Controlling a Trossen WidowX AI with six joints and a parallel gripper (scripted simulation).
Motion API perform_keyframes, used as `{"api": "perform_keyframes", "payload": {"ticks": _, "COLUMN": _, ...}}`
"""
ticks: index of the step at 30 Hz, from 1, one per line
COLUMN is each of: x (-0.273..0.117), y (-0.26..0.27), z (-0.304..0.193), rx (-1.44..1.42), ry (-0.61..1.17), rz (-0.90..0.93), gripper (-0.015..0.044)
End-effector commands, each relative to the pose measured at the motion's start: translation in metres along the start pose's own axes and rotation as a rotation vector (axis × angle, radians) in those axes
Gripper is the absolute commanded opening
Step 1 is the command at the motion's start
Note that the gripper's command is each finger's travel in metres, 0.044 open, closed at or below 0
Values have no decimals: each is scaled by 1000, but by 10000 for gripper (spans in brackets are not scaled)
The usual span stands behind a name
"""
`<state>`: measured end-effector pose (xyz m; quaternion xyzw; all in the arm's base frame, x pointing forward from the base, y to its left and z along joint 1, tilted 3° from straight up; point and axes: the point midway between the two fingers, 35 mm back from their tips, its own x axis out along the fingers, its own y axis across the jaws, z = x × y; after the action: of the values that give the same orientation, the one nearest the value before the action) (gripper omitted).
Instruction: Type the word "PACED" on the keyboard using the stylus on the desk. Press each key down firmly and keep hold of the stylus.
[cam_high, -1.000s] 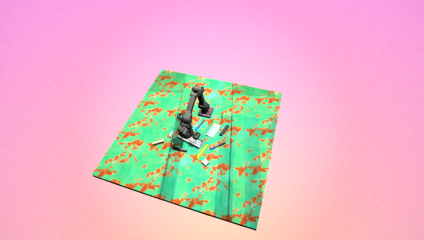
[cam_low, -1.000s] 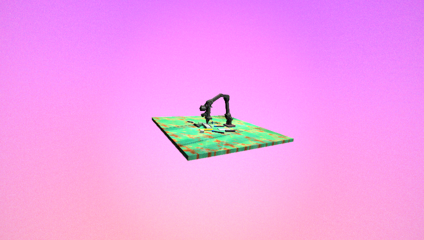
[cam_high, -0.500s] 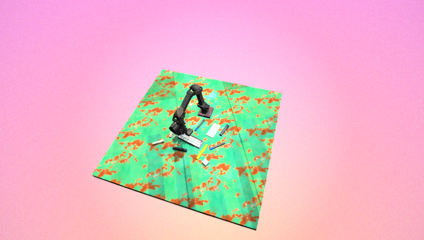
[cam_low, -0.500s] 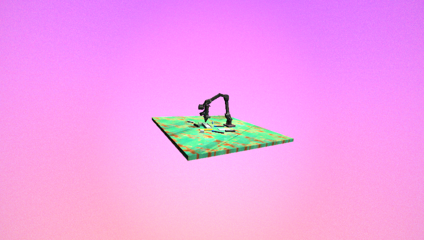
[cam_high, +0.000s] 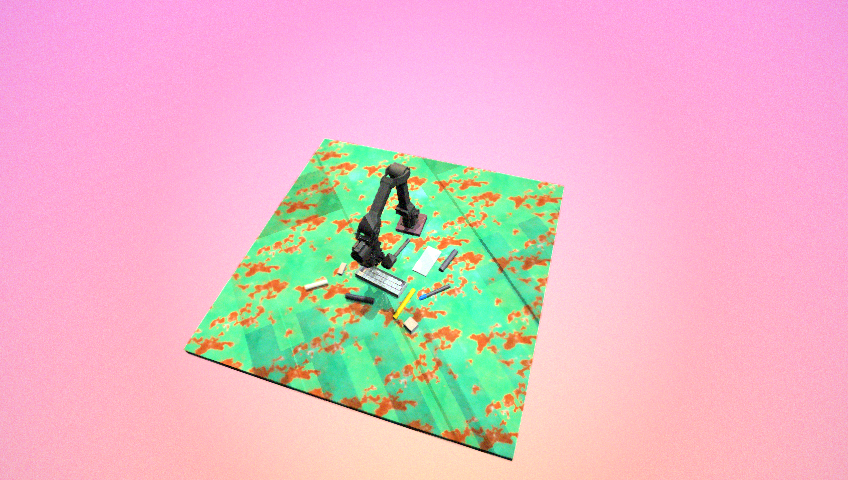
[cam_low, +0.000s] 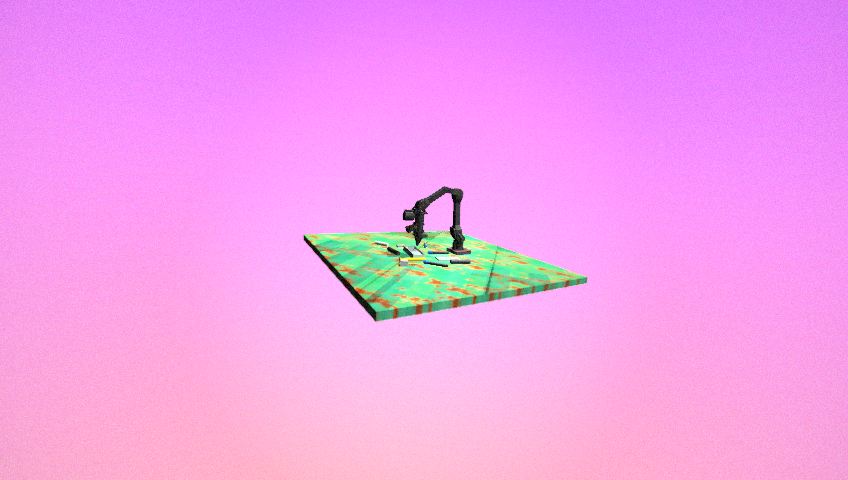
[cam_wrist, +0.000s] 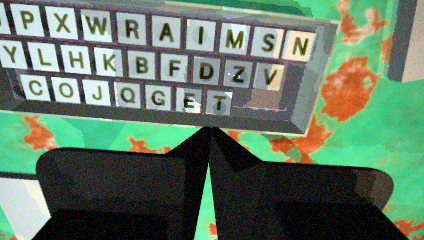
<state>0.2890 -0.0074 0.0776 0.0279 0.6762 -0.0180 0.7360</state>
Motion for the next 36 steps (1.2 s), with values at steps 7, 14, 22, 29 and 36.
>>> {"api": "perform_keyframes", "payload": {"ticks": 7, "x": 0, "y": 82, "z": -1, "rx": 3, "ry": 2, "rz": 9, "gripper": 0}}
{"api": "perform_keyframes", "payload": {"ticks": 14, "x": 0, "y": 84, "z": -1, "rx": 3, "ry": 2, "rz": 9, "gripper": 0}}
{"api": "perform_keyframes", "payload": {"ticks": 22, "x": -57, "y": 84, "z": -1, "rx": 3, "ry": 2, "rz": 9, "gripper": 0}}
{"api": "perform_keyframes", "payload": {"ticks": 29, "x": -57, "y": 85, "z": 1, "rx": 0, "ry": -10, "rz": 18, "gripper": 0}}
{"api": "perform_keyframes", "payload": {"ticks": 36, "x": -59, "y": 85, "z": 1, "rx": 0, "ry": -11, "rz": 18, "gripper": 79}}
